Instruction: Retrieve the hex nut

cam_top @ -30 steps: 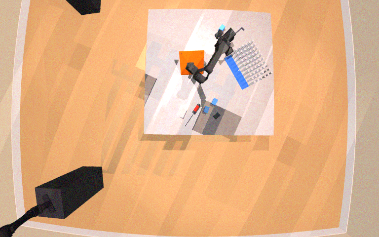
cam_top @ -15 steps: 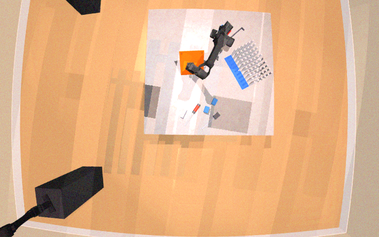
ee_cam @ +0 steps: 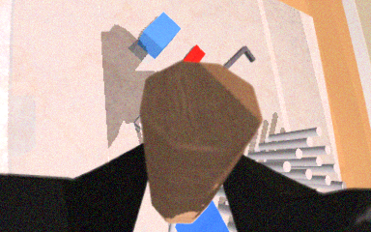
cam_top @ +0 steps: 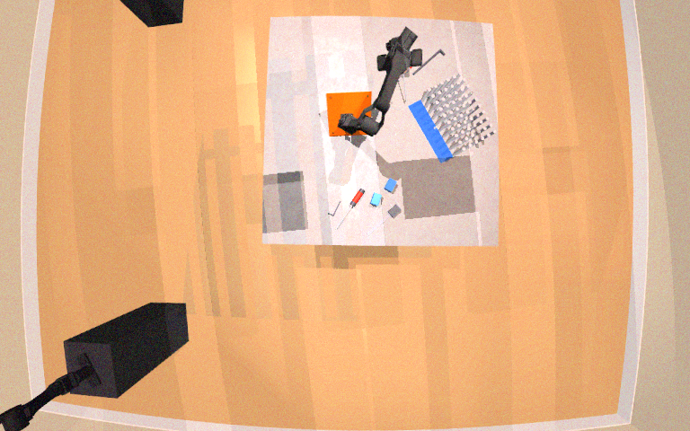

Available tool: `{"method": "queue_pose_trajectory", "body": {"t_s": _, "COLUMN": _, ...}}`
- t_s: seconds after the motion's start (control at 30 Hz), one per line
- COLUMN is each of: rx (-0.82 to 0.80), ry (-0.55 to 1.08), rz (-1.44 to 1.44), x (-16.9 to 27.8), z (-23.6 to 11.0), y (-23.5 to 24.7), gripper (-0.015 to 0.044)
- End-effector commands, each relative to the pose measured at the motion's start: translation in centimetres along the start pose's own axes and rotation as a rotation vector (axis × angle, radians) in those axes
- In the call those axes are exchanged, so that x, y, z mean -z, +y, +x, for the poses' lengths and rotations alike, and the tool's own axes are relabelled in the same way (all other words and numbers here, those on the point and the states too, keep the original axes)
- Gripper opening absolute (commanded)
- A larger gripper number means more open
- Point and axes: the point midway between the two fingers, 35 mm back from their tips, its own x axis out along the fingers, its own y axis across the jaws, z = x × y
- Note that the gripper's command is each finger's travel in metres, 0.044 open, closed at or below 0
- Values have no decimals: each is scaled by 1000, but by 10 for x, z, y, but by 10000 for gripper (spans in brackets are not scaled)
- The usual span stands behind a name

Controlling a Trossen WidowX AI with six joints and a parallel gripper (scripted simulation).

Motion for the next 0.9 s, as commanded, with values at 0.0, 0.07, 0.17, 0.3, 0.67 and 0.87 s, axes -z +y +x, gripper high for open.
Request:
{"method": "queue_pose_trajectory", "body": {"t_s": 0.0, "rx": 0, "ry": -12, "rz": -142, "x": -13, "z": 1, "y": 5, "gripper": 0}}
{"method": "queue_pose_trajectory", "body": {"t_s": 0.07, "rx": -2, "ry": -10, "rz": -210, "x": -17, "z": 2, "y": 8, "gripper": 0}}
{"method": "queue_pose_trajectory", "body": {"t_s": 0.17, "rx": -5, "ry": -9, "rz": -314, "x": -23, "z": 4, "y": 13, "gripper": 0}}
{"method": "queue_pose_trajectory", "body": {"t_s": 0.3, "rx": -8, "ry": -6, "rz": -451, "x": -31, "z": 7, "y": 21, "gripper": 0}}
{"method": "queue_pose_trajectory", "body": {"t_s": 0.67, "rx": -19, "ry": 0, "rz": -830, "x": -52, "z": 15, "y": 43, "gripper": 0}}
{"method": "queue_pose_trajectory", "body": {"t_s": 0.87, "rx": -26, "ry": 3, "rz": -1036, "x": -63, "z": 20, "y": 55, "gripper": 0}}
